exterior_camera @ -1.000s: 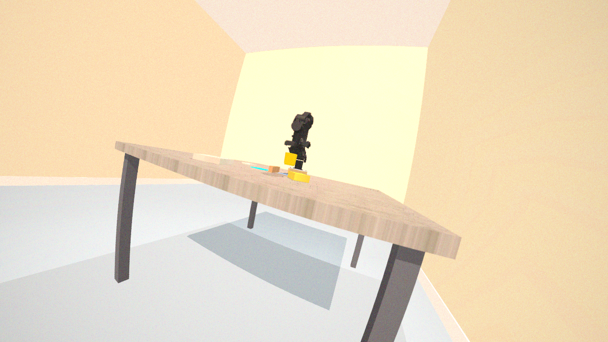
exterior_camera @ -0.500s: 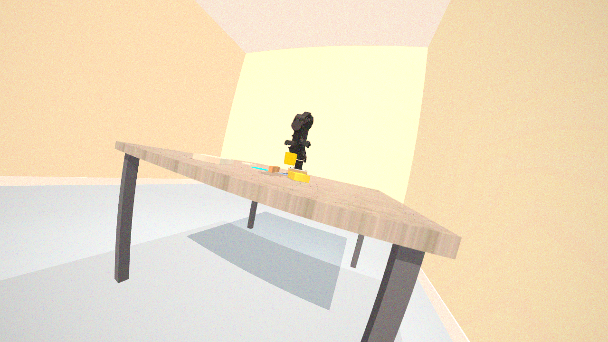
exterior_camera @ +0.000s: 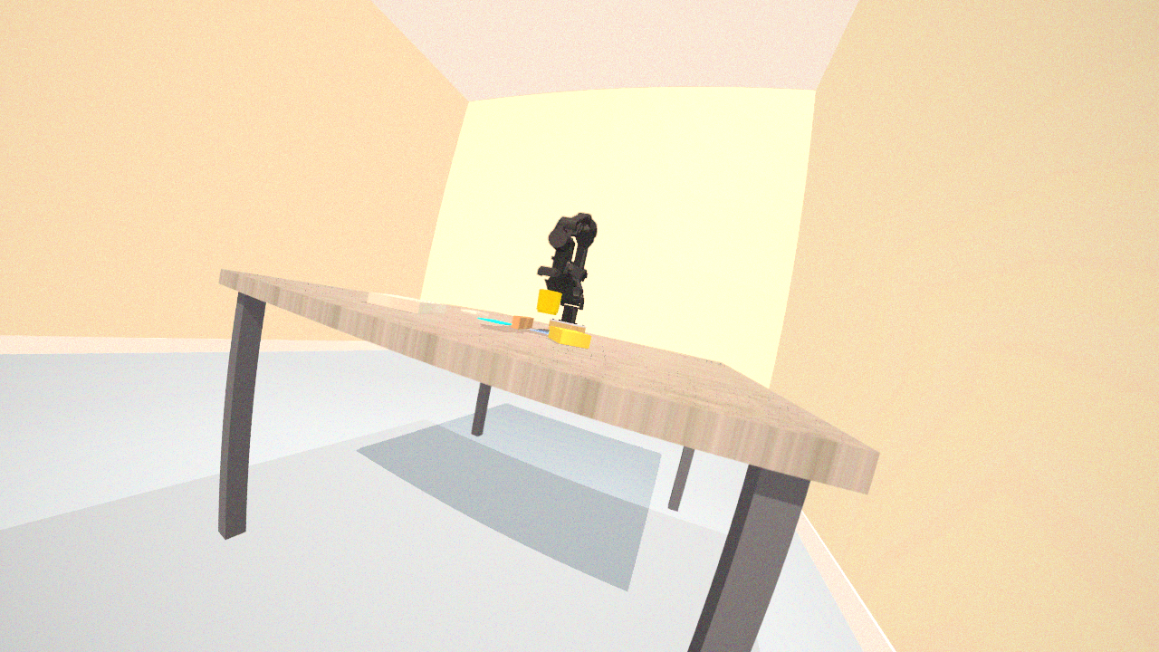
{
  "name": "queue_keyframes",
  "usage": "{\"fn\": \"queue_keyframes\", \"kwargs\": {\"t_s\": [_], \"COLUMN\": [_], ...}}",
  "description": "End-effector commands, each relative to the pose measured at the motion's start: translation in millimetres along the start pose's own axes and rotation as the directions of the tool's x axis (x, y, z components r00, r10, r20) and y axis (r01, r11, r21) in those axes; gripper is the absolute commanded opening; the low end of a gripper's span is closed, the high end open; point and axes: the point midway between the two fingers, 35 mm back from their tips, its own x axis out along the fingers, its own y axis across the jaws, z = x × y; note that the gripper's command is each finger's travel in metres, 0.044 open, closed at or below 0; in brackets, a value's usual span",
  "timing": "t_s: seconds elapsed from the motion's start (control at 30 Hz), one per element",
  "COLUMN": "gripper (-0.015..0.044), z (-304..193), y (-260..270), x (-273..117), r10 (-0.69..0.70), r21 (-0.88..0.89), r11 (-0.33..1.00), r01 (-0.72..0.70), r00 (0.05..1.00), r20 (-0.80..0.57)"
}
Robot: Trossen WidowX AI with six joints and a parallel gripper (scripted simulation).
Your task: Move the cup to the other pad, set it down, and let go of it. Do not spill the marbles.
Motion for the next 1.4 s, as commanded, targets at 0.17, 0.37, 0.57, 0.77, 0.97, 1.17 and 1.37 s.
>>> {"fn": "queue_keyframes", "kwargs": {"t_s": [0.17, 0.37, 0.57, 0.77, 0.97, 1.17, 1.37], "gripper": [0.0000, 0.0000, 0.0000, 0.0000, 0.0000, 0.0000, 0.0000], "z": [-15.8, -28.0, -40.0, -52.6, -65.5, -79.0, -92.7], "y": [-7.1, -11.2, -15.3, -19.8, -24.6, -29.7, -34.9], "x": [-1.0, -1.1, -1.3, -1.6, -2.0, -2.6, -3.4], "r10": [-0.006, -0.007, -0.007, -0.008, -0.008, -0.009, -0.009], "r21": [-0.002, -0.003, -0.003, -0.003, -0.003, -0.003, -0.003], "r11": [1.000, 1.000, 1.000, 1.000, 1.000, 1.000, 1.000], "r01": [0.006, 0.007, 0.007, 0.008, 0.008, 0.009, 0.009], "r00": [1.000, 1.000, 1.000, 1.000, 1.000, 1.000, 1.000], "r20": [0.005, 0.004, 0.004, 0.003, 0.002, 0.001, -0.001]}}
